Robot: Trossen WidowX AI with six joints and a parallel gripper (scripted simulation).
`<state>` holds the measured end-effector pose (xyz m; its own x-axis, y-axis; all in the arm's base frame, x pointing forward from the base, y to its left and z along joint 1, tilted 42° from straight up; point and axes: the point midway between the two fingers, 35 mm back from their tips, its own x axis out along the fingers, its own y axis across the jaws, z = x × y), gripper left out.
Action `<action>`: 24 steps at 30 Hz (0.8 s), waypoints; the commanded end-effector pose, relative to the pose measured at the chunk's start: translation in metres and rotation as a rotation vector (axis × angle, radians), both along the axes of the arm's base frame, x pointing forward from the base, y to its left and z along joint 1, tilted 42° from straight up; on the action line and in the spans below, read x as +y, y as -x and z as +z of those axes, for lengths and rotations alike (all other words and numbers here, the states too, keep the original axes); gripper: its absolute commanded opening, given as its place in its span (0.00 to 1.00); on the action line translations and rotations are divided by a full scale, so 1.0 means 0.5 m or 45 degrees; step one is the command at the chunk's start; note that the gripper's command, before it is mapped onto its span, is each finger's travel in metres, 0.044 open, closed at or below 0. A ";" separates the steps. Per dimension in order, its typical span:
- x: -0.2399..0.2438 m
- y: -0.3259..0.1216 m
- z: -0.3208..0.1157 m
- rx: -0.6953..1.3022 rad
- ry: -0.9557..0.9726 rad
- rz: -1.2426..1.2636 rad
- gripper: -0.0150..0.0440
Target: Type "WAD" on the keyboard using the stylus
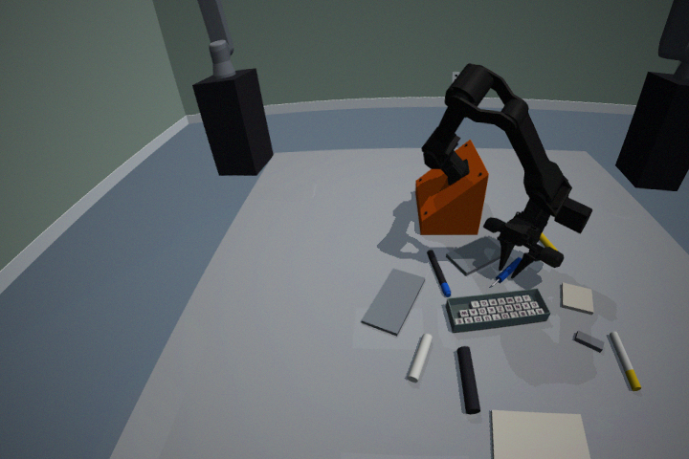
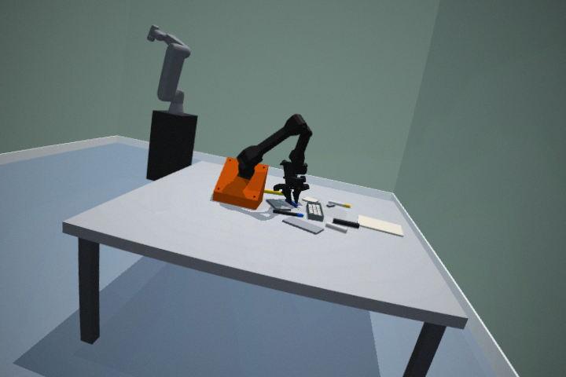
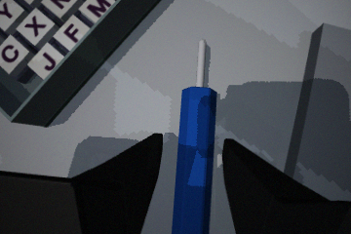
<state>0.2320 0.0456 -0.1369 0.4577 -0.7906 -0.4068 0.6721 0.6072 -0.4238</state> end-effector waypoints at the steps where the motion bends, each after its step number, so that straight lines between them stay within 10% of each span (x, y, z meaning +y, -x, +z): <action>1: -0.004 0.001 0.000 0.004 0.008 0.003 0.51; 8: -0.001 0.000 0.000 0.001 0.001 0.000 0.26; 24: 0.043 0.005 0.046 0.002 -0.002 0.003 0.25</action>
